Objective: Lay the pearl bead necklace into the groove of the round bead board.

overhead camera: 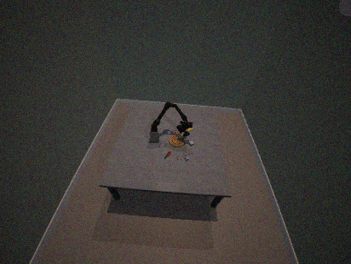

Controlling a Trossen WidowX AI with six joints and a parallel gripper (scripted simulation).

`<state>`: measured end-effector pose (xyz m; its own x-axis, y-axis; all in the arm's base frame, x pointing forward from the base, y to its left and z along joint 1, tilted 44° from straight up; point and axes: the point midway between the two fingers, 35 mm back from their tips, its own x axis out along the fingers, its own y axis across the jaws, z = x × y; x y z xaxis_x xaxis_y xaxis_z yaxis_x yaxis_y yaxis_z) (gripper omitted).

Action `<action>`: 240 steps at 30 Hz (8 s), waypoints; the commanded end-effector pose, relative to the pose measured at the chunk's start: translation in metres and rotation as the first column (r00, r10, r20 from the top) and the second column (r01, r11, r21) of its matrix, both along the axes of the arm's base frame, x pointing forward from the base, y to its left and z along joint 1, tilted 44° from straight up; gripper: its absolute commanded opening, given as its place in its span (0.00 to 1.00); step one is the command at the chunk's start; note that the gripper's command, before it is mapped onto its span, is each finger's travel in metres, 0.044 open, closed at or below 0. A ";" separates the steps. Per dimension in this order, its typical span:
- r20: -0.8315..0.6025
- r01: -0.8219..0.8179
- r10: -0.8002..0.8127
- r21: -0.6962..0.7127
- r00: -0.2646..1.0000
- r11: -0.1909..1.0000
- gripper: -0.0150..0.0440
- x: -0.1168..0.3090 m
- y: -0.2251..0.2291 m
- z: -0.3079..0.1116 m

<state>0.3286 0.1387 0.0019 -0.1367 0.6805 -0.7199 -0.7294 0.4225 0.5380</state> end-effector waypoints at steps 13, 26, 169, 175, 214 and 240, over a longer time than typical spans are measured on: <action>-0.019 0.004 -0.004 0.000 1.000 1.000 0.78 -0.007 0.016 -0.018; -0.007 -0.002 0.002 -0.001 1.000 1.000 0.40 -0.006 0.016 -0.015; -0.339 0.346 -0.373 -0.140 0.864 0.928 0.47 0.015 -0.012 0.000; -0.339 0.346 -0.373 -0.140 0.864 0.928 0.46 0.015 -0.011 -0.001; -0.329 0.342 -0.368 -0.136 0.869 0.930 0.28 0.010 0.015 -0.026; -0.329 0.342 -0.368 -0.136 0.869 0.930 0.25 0.010 0.015 -0.026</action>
<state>0.3386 0.1541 -0.0248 -0.1428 0.6791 -0.7200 -0.2972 0.6645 0.6857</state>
